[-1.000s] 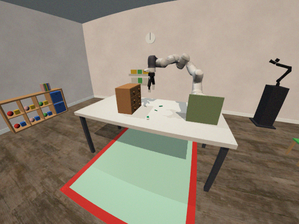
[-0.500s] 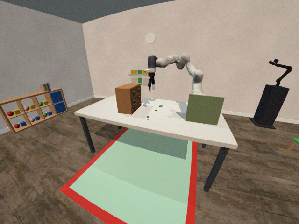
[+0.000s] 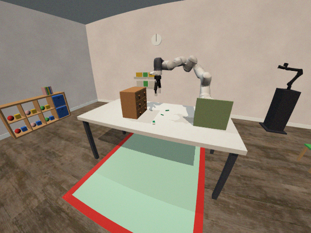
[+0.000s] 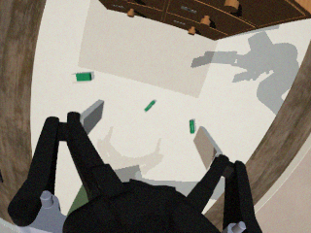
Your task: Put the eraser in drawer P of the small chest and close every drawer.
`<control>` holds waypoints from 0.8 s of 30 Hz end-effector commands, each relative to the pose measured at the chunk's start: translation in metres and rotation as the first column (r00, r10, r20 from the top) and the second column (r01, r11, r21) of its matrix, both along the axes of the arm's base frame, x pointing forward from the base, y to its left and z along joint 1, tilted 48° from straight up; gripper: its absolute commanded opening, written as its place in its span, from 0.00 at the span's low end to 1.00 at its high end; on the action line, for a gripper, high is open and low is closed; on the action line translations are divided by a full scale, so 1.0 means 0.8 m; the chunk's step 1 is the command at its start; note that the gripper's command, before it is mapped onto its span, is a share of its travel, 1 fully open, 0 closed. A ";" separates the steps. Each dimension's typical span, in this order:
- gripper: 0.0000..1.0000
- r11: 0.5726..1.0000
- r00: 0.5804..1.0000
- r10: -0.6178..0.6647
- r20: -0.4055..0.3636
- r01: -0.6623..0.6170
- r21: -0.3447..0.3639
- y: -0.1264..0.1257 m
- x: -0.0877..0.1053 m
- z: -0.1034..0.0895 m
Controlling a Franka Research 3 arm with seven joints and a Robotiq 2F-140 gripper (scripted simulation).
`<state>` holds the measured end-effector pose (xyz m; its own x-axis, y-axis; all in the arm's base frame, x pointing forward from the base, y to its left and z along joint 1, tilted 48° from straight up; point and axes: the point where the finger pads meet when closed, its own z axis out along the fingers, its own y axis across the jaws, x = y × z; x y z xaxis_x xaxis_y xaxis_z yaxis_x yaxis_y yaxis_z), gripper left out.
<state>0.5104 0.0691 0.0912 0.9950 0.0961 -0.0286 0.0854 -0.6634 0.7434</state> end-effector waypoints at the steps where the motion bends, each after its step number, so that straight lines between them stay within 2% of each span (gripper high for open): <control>1: 1.00 1.000 1.000 0.000 0.000 0.000 0.000 0.000 0.000 0.000; 18: 1.00 1.000 1.000 0.000 0.000 0.000 0.000 0.001 0.000 -0.001; 24: 1.00 1.000 1.000 0.000 -0.001 0.000 0.000 0.023 -0.006 -0.025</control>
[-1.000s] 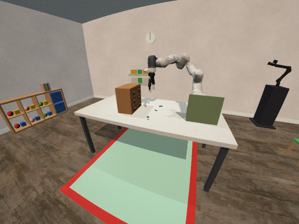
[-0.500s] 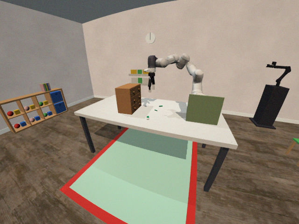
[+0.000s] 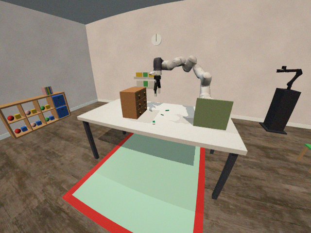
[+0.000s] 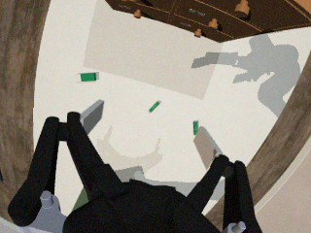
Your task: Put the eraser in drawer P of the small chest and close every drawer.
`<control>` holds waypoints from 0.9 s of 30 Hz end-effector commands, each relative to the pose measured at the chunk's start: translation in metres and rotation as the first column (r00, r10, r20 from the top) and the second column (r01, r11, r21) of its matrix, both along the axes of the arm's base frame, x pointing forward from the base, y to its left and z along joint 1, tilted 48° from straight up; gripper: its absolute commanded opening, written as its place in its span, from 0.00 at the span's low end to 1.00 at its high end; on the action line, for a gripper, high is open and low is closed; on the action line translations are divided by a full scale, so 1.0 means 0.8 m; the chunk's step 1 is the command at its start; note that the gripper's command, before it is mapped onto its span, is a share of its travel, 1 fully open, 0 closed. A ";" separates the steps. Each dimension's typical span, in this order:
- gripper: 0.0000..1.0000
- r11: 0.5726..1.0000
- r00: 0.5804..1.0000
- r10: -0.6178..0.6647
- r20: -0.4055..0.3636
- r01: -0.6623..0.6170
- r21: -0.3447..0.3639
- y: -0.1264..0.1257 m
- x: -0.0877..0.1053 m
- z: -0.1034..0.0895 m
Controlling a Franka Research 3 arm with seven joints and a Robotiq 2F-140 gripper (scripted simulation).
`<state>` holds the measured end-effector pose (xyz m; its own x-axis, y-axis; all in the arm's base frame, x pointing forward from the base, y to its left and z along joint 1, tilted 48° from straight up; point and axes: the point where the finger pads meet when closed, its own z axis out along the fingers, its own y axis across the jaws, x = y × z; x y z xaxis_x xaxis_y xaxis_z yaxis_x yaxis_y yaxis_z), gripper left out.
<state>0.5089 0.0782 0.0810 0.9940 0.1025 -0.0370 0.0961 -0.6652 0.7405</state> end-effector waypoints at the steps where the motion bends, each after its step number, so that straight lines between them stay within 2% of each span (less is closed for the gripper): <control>1: 1.00 1.000 1.000 -0.006 0.007 0.006 -0.003 0.018 -0.006 -0.020; 3: 1.00 1.000 1.000 -0.005 0.006 0.005 -0.003 0.032 -0.010 -0.036; 5: 1.00 1.000 1.000 -0.005 0.006 0.005 -0.003 0.032 -0.010 -0.036; 12: 1.00 1.000 1.000 -0.004 0.003 0.004 -0.004 0.086 -0.025 -0.097; 16: 1.00 1.000 1.000 -0.004 0.002 0.004 -0.004 0.108 -0.031 -0.122; 20: 1.00 1.000 1.000 -0.004 0.002 0.004 -0.004 0.118 -0.034 -0.133; 27: 1.00 1.000 1.000 -0.004 0.002 0.004 -0.004 0.119 -0.034 -0.134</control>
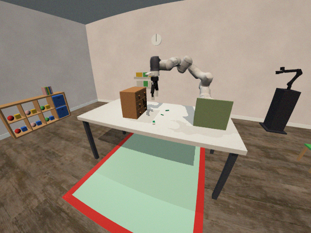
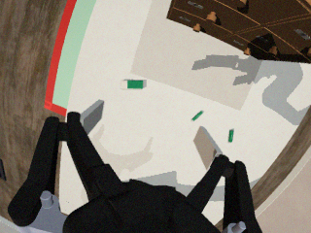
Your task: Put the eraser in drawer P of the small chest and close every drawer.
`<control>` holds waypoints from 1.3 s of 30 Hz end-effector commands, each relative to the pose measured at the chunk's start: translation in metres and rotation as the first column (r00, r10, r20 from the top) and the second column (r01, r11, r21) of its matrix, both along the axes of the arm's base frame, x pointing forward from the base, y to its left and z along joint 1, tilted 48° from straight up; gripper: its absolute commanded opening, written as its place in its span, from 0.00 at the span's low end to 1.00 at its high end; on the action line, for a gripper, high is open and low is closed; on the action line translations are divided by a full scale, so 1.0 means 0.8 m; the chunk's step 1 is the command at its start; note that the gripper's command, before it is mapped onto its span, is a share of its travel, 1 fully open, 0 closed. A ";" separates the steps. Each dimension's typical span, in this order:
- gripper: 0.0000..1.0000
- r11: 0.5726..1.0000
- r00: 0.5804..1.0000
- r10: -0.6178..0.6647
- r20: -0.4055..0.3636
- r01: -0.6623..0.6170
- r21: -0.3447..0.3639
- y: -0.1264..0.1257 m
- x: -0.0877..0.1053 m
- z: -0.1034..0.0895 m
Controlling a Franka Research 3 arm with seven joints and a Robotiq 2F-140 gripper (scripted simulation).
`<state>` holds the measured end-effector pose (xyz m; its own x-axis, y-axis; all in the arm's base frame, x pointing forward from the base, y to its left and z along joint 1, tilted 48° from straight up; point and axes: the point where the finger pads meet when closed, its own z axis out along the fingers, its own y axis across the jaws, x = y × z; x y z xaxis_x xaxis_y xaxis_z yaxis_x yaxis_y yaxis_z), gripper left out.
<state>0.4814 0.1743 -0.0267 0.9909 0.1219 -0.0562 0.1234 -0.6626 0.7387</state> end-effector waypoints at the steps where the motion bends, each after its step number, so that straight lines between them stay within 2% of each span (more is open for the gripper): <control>1: 1.00 1.000 1.000 -0.023 0.021 0.023 -0.003 -0.001 0.000 0.001; 14: 1.00 1.000 0.998 0.014 0.054 -0.014 0.002 -0.005 0.006 -0.003; 21: 1.00 0.996 0.989 0.086 0.120 -0.087 0.008 -0.011 0.016 -0.010; 27: 1.00 0.981 0.959 0.186 0.213 -0.192 0.007 -0.020 0.032 -0.020; 29: 1.00 0.981 0.959 0.186 0.213 -0.192 0.007 -0.020 0.032 -0.020; 34: 1.00 0.952 0.903 0.292 0.315 -0.306 -0.005 -0.031 0.049 -0.032; 39: 1.00 0.911 0.828 0.386 0.408 -0.411 -0.028 -0.041 0.066 -0.043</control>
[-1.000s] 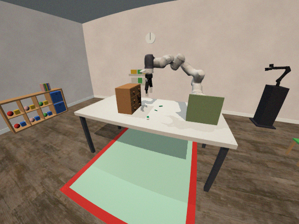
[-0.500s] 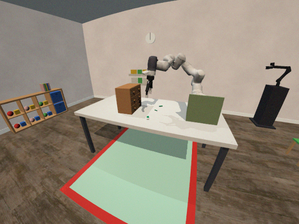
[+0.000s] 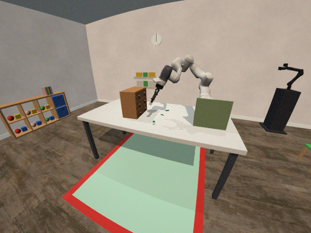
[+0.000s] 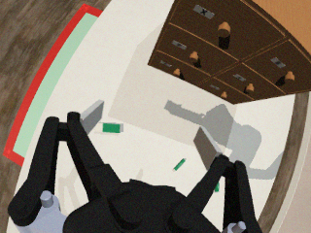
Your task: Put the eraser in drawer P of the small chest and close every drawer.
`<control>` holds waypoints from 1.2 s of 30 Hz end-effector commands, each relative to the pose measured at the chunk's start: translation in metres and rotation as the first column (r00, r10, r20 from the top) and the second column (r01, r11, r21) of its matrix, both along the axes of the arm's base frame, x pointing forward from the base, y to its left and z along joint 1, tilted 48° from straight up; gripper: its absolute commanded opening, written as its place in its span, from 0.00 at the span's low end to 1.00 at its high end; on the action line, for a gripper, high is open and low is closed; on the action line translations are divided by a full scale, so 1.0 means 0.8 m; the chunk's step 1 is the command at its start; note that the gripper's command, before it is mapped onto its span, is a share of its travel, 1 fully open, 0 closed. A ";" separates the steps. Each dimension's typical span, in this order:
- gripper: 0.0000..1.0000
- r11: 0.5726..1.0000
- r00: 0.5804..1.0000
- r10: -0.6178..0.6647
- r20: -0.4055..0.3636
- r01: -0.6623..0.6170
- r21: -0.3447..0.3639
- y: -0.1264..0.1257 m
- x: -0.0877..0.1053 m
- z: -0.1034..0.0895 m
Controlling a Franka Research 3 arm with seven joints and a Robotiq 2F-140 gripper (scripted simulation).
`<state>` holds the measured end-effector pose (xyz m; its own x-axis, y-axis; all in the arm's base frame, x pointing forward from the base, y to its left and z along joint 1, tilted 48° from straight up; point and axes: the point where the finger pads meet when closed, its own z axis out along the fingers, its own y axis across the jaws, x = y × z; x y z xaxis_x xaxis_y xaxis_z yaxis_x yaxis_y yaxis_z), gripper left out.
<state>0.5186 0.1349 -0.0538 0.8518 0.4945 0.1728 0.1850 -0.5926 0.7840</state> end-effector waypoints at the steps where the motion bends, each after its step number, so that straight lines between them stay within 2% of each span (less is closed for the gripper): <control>1: 1.00 0.993 0.983 0.053 0.175 -0.071 0.097 0.007 0.022 -0.011; 5: 1.00 0.982 0.959 0.134 0.249 -0.162 0.098 -0.001 0.035 -0.019; 7: 1.00 0.982 0.959 0.134 0.249 -0.162 0.098 -0.001 0.035 -0.019; 9: 1.00 0.974 0.943 0.171 0.285 -0.206 0.096 -0.005 0.041 -0.023; 22: 1.00 0.899 0.806 0.360 0.470 -0.435 0.058 -0.025 0.074 -0.045; 24: 1.00 0.899 0.806 0.360 0.470 -0.435 0.058 -0.025 0.074 -0.045; 30: 1.00 0.870 0.757 0.403 0.515 -0.491 0.039 -0.030 0.083 -0.051; 36: 1.00 0.858 0.736 0.419 0.532 -0.512 0.032 -0.032 0.086 -0.053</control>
